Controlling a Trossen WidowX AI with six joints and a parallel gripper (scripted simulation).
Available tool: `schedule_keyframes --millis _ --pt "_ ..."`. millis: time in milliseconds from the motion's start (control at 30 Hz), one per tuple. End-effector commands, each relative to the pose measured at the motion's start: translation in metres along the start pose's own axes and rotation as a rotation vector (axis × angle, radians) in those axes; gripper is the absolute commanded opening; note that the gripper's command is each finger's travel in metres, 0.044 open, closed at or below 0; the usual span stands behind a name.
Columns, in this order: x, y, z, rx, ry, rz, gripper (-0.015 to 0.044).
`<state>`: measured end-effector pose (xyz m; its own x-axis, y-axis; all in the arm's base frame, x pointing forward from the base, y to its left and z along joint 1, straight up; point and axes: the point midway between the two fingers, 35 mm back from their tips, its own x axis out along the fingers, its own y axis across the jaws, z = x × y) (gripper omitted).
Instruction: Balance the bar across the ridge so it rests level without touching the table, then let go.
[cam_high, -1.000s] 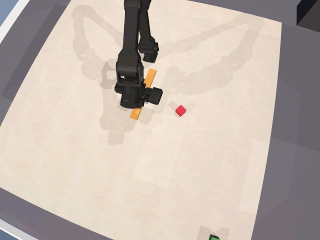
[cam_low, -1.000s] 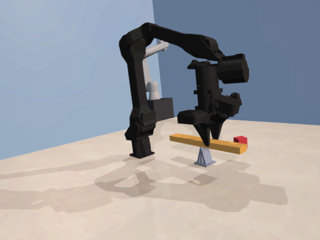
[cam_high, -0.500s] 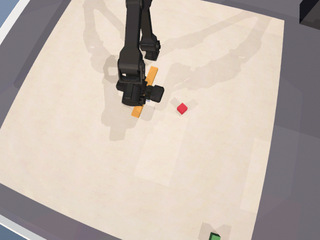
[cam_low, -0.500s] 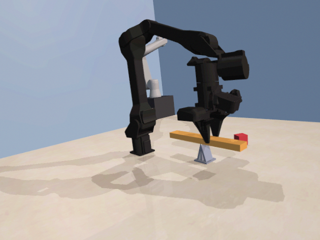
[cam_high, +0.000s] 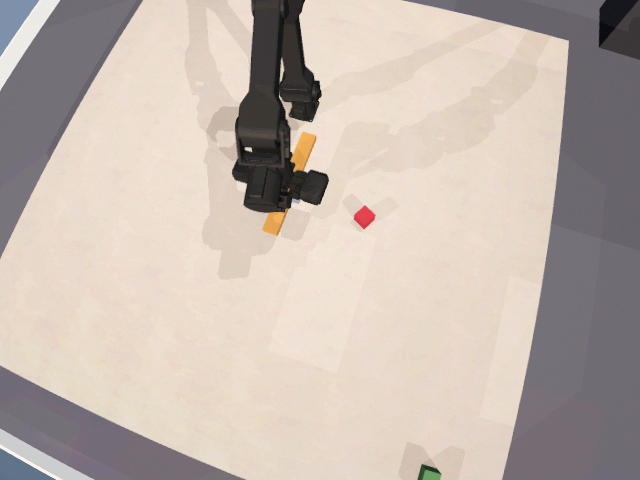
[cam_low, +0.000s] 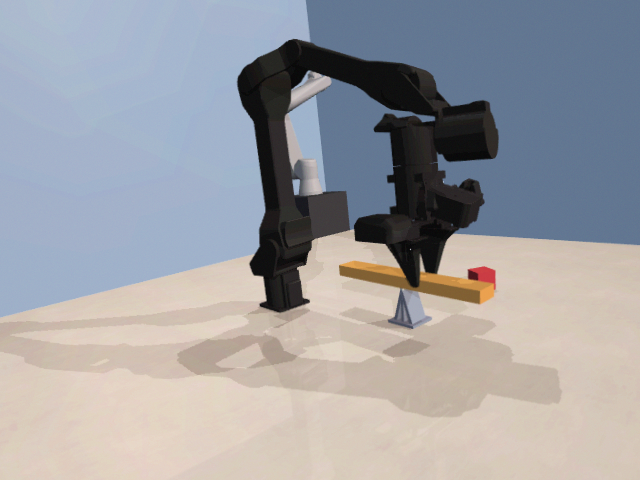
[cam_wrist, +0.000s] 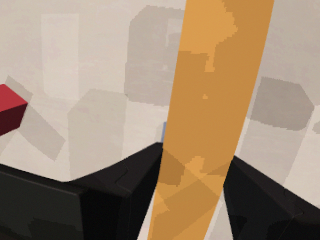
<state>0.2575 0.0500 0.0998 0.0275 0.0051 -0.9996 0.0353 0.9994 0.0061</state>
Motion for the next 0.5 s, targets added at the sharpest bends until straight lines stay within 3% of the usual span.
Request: schedule_keyframes --millis 0,200,467 --pt "0.0 0.0 0.0 0.0 0.0 0.0 0.0" --pt "0.0 0.0 0.0 0.0 0.0 0.0 0.0157" --pt "0.0 0.0 0.0 0.0 0.0 0.0 0.0167"
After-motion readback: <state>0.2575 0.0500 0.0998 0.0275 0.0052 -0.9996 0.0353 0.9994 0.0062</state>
